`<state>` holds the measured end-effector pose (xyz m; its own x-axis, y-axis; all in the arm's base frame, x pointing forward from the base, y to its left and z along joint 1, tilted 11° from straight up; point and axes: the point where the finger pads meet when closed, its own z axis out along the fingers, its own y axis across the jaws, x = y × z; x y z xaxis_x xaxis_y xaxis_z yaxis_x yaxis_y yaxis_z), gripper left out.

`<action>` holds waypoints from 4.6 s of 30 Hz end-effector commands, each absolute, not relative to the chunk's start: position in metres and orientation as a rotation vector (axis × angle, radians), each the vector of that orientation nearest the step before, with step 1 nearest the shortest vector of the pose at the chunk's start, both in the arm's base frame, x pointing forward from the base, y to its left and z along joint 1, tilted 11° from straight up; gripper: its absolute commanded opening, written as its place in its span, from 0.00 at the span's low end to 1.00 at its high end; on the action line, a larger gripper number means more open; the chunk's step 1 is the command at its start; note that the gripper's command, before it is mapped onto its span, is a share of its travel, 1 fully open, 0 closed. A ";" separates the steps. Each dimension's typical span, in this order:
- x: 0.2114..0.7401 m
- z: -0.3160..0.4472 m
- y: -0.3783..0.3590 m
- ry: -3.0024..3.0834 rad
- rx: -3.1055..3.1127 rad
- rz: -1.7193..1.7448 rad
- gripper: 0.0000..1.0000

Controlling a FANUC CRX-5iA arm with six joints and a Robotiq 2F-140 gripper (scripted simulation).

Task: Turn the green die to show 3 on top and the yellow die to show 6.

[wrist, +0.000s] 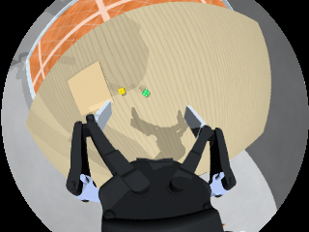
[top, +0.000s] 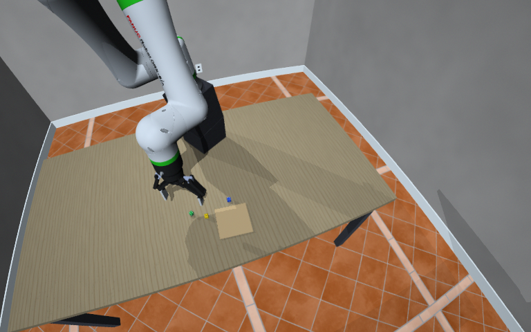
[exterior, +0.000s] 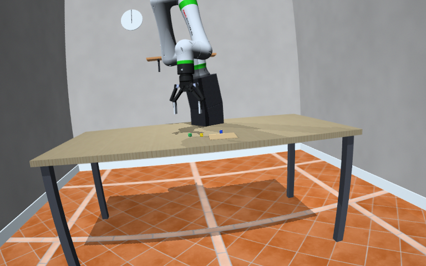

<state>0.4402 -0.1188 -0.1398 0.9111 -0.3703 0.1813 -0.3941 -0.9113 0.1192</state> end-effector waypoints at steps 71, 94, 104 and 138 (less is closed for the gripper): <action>0.439 -0.168 -0.124 0.951 2.795 0.080 0.19; 0.442 -0.192 -0.128 0.951 2.795 0.080 0.19; 0.444 -0.204 -0.130 0.951 2.795 0.080 0.19; 0.445 -0.217 -0.132 0.951 2.795 0.080 0.19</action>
